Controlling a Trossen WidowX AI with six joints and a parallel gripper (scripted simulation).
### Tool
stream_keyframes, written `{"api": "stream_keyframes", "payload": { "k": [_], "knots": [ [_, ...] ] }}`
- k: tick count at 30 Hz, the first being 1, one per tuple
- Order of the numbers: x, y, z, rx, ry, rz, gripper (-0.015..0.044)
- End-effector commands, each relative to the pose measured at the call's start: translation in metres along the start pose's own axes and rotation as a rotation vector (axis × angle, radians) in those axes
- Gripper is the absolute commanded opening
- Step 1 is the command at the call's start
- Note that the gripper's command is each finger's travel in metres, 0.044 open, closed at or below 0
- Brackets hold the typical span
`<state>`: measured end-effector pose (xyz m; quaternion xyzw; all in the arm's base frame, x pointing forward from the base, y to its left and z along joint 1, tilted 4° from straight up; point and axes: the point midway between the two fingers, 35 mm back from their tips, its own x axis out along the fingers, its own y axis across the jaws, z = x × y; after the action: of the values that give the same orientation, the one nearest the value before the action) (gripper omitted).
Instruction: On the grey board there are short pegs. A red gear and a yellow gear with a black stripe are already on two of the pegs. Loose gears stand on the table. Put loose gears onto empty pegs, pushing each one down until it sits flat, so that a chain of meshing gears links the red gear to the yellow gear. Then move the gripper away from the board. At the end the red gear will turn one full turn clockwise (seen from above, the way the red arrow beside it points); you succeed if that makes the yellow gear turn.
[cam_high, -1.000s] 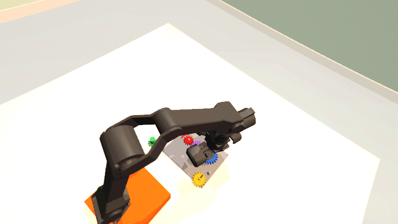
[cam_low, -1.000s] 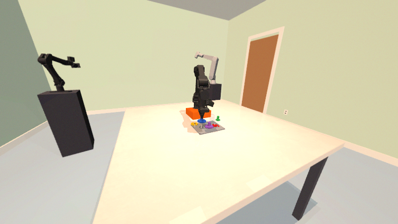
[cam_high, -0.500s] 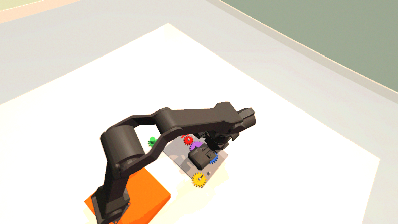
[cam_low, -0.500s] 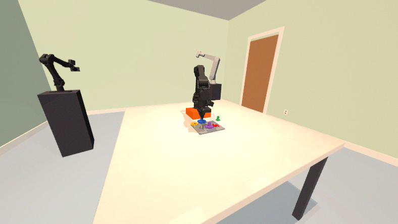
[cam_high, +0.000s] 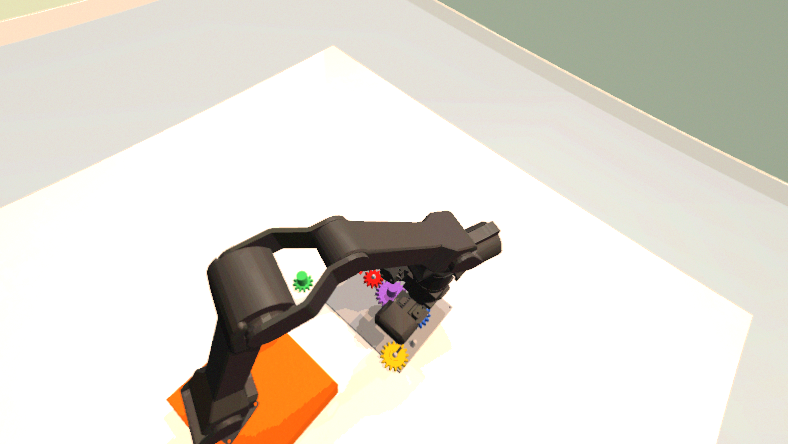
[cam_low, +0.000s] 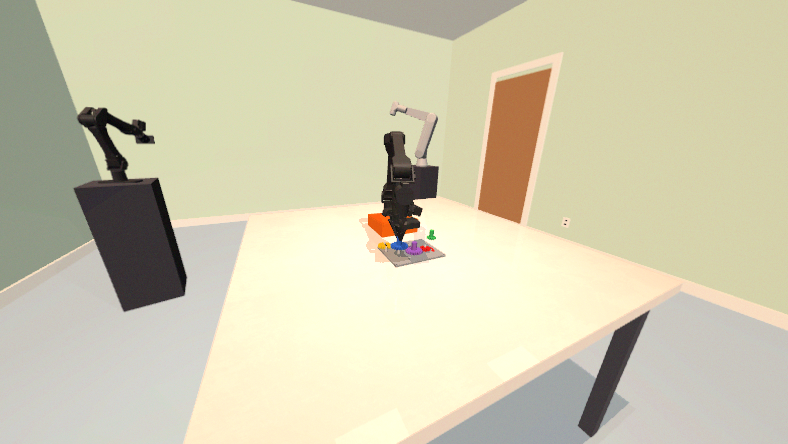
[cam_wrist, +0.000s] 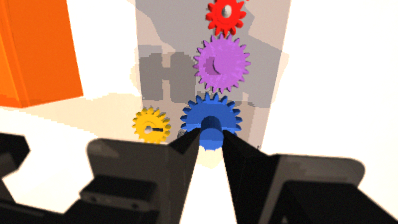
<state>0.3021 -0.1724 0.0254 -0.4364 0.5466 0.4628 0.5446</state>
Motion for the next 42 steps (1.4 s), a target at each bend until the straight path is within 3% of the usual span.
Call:
{"api": "stream_keyframes", "payload": {
  "k": [1, 16, 42],
  "knots": [
    [0.009, 0.001, 0.000, 0.041, 0.003, 0.008, 0.0000],
    [0.021, 0.002, -0.001, 0.255, 0.004, 0.007, 0.0000],
    [0.027, 0.002, -0.001, -0.039, 0.003, 0.008, 0.0000]
  ]
}}
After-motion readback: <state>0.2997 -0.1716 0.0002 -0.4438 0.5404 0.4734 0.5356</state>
